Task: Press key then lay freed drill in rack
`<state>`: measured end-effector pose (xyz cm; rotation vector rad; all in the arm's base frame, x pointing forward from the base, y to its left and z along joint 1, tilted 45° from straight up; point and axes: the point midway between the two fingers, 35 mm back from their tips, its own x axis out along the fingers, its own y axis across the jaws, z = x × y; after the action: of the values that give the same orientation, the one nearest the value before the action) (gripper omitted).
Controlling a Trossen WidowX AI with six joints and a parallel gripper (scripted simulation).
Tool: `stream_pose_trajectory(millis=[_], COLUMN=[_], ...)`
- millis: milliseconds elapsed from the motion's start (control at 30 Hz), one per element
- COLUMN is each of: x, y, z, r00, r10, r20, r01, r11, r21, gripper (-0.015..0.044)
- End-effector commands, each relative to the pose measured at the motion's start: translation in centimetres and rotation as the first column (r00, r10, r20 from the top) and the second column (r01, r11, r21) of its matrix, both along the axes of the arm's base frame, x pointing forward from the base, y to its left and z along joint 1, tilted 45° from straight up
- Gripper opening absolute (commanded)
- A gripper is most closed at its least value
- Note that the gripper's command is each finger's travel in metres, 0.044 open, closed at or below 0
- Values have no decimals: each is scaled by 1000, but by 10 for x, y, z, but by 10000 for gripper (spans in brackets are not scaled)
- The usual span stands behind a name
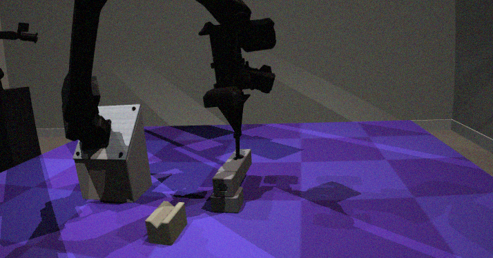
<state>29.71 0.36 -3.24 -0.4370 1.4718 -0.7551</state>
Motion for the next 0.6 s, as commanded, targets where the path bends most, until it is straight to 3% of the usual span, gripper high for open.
stream_pose_trajectory(millis=[0, 433, 567], x=[-8, -9, -2], y=[-20, -23, -7], z=[-14, -17, -3], r00=[998, 998, 998], r10=[-45, -45, -44], r20=[-40, -40, -40], r01=[44, 44, 44], r11=[999, 999, 999], r21=[-19, -19, -17], gripper=[0, 0, 105])
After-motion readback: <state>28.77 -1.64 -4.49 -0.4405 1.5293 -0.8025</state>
